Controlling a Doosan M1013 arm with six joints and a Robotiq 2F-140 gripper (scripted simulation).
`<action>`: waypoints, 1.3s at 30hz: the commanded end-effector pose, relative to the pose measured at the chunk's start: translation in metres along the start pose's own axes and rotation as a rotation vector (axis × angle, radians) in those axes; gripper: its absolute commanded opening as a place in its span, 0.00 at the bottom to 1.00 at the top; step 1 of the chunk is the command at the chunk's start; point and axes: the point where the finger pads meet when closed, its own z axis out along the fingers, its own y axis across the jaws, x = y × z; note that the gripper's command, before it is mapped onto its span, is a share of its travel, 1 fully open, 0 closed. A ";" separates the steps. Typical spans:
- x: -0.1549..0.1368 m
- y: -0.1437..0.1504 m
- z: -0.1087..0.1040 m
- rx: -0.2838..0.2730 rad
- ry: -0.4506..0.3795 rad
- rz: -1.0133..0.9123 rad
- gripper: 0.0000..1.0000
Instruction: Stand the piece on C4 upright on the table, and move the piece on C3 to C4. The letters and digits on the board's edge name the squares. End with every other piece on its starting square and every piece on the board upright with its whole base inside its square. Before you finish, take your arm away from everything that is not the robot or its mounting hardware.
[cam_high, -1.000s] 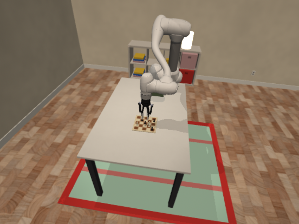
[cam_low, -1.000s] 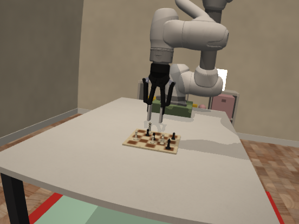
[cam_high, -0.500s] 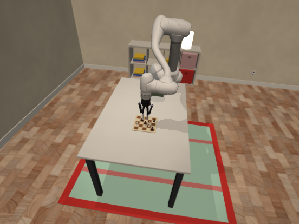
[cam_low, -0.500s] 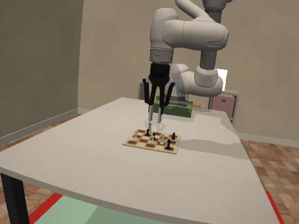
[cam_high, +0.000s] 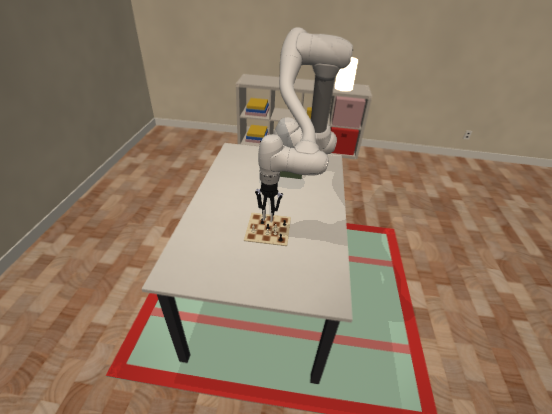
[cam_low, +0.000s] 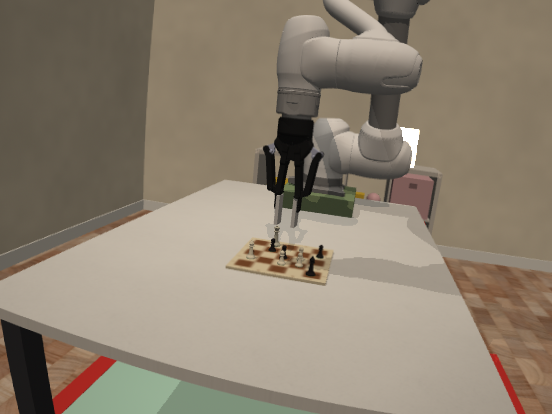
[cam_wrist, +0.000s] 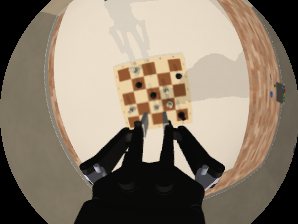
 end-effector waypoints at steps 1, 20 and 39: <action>0.000 0.000 0.001 0.000 0.000 0.000 0.20; 0.000 0.000 0.021 0.000 0.000 0.000 0.20; -0.001 0.000 0.044 0.000 0.000 0.000 0.20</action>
